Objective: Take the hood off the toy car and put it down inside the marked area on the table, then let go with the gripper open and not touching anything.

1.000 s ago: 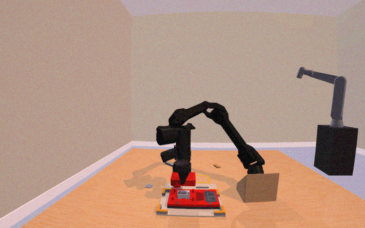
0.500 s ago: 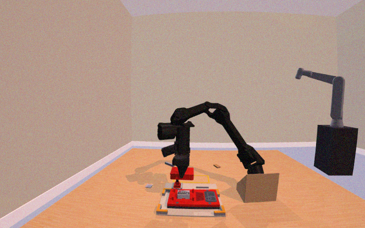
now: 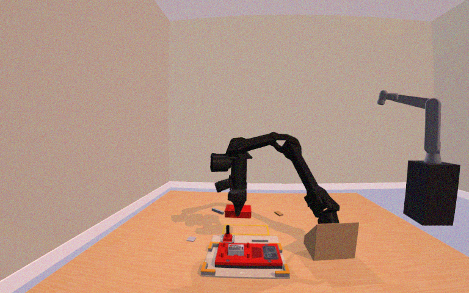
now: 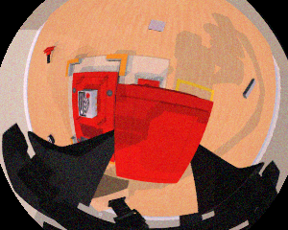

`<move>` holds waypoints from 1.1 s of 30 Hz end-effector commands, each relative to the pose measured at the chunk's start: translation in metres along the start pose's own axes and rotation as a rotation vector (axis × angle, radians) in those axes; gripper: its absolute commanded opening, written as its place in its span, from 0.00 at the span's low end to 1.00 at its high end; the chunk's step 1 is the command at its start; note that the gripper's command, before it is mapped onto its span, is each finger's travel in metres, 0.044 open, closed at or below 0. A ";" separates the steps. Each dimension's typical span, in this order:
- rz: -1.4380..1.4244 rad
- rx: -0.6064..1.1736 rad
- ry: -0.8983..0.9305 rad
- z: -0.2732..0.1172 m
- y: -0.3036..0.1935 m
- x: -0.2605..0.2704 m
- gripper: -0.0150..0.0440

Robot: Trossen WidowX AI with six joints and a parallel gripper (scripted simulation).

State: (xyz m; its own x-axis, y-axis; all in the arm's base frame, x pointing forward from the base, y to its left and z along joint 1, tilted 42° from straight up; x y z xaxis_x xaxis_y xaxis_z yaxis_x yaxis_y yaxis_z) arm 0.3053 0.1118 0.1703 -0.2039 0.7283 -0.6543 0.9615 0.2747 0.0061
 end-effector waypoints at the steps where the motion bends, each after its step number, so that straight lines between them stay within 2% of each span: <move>1: -0.011 0.009 -0.009 0.000 -0.010 -0.023 0.25; 10: -0.012 0.017 -0.020 -0.001 -0.032 -0.065 0.25; 33: -0.012 0.017 -0.018 0.014 -0.031 -0.065 0.25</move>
Point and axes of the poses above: the point midway between the two fingers, 35 mm back from their tips, its own z axis out along the fingers, its own x axis across the jaws, y = z × x, the point moved 7 cm from there along -z, back along the fingers, and after that the axes turned 5 degrees about -z, right-handed, at the moved point
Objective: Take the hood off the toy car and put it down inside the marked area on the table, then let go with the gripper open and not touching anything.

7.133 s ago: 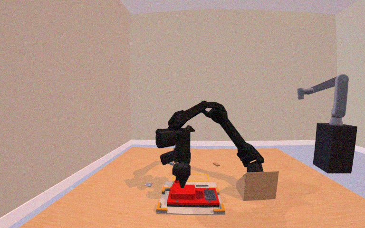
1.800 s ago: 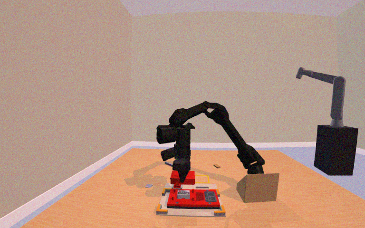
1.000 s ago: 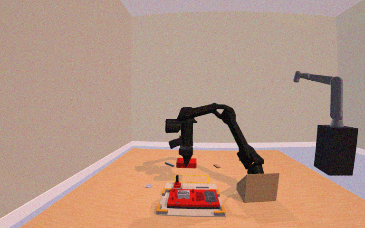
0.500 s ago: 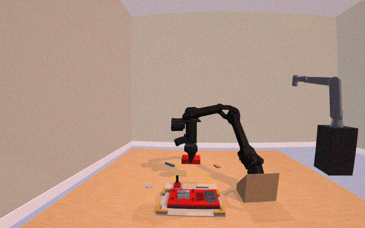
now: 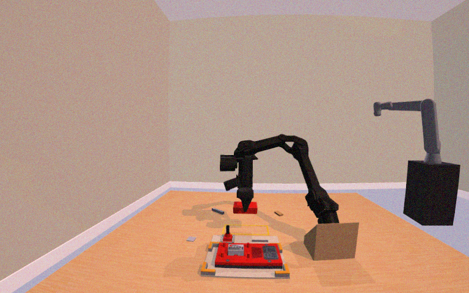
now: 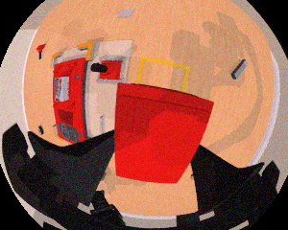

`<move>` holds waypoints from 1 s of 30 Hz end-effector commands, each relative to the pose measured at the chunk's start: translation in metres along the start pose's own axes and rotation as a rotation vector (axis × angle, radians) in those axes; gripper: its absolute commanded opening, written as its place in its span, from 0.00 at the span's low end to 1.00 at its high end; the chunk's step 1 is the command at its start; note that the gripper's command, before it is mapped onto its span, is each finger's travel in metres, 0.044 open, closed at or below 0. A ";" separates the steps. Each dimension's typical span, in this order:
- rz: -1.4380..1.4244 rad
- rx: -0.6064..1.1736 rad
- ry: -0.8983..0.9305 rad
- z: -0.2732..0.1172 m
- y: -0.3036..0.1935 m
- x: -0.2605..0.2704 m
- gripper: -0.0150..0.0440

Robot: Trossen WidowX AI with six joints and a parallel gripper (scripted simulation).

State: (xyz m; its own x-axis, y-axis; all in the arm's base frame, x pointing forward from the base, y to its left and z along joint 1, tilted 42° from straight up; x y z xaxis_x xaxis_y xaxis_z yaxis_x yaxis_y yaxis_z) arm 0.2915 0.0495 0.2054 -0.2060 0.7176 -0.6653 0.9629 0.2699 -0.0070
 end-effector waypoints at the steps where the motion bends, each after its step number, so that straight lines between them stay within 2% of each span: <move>1: -0.007 0.003 -0.004 0.005 -0.001 0.000 0.25; 30: -0.007 0.003 -0.004 0.031 0.000 0.000 0.25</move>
Point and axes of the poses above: the point midway between the two fingers, 35 mm back from their tips, its own z axis out along the fingers, its own x axis across the jaws, y = z × x, the point moved 7 cm from there along -z, back along the fingers, and after that the axes turned 5 degrees about -z, right-handed, at the moved point
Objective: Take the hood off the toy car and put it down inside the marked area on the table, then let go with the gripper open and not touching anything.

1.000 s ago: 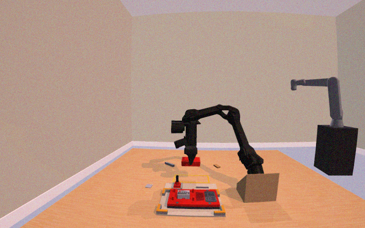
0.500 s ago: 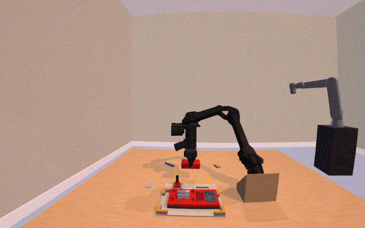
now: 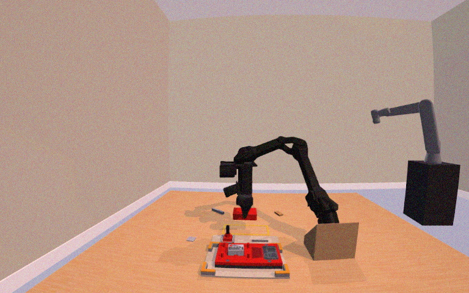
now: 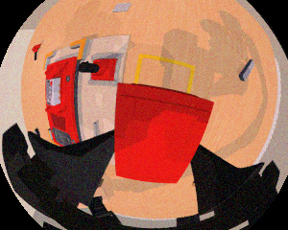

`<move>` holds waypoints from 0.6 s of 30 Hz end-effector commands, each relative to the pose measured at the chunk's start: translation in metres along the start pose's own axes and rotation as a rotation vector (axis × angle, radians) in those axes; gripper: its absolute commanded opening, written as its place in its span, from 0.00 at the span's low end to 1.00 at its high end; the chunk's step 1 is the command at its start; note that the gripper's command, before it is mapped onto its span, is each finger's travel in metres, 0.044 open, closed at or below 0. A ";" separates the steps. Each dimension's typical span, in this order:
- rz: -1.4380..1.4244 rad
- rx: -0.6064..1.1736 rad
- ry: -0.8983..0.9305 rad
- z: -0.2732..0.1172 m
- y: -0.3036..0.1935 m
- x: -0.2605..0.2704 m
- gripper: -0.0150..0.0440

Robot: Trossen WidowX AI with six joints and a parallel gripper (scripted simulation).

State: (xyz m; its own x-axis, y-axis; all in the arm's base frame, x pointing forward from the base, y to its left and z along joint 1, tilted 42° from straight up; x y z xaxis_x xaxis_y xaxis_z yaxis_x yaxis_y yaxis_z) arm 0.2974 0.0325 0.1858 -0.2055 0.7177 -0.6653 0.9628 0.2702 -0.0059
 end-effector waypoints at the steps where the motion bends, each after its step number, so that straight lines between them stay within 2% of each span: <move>1: -0.007 0.004 -0.004 0.005 -0.001 0.000 0.25; 18: -0.007 0.004 -0.006 0.020 -0.002 0.000 0.25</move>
Point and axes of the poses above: the point midway between the two fingers, 35 mm back from their tips, its own z axis out along the fingers, its own x axis across the jaws, y = z × x, the point moved 7 cm from there along -z, back along the fingers, and after that the axes turned 5 degrees about -z, right-handed, at the moved point
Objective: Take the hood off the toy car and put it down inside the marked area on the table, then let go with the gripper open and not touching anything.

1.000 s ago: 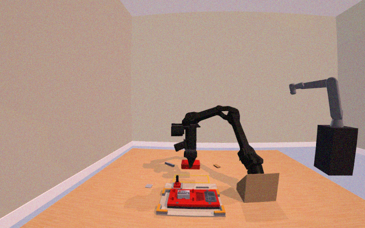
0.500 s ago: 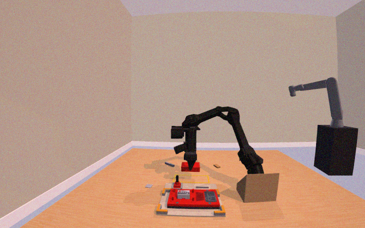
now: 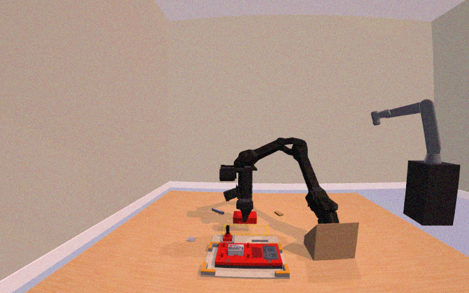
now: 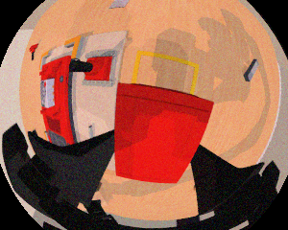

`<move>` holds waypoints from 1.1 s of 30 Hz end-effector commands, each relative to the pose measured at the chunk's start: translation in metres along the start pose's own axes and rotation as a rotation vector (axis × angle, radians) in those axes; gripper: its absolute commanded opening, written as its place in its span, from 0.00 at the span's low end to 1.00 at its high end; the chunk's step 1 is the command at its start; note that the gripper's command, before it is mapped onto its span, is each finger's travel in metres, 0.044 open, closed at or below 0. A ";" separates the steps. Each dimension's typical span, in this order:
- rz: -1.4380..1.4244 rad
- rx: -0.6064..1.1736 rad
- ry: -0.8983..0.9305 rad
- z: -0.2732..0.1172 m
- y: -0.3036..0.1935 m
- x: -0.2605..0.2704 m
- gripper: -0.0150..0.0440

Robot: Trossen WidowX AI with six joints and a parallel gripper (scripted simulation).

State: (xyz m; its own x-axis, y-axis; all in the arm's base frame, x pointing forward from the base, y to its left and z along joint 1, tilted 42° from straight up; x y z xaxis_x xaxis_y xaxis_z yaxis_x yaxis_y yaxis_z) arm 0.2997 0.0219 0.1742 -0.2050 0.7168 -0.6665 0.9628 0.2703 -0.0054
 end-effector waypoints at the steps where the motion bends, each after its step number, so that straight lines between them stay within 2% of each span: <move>1: -0.007 0.004 -0.004 0.005 -0.001 0.000 0.25; 33: -0.007 0.004 -0.008 0.026 -0.004 -0.001 0.25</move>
State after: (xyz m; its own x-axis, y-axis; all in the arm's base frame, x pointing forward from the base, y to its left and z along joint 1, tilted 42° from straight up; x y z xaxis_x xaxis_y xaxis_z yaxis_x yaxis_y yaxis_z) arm 0.3011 0.0052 0.1571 -0.2046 0.7138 -0.6698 0.9631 0.2690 -0.0075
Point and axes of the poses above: the point midway between the two fingers, 35 mm back from their tips, its own z axis out along the fingers, its own x axis across the jaws, y = z × x, the point moved 7 cm from there along -z, back along the fingers, and after that the axes turned 5 degrees about -z, right-handed, at the moved point
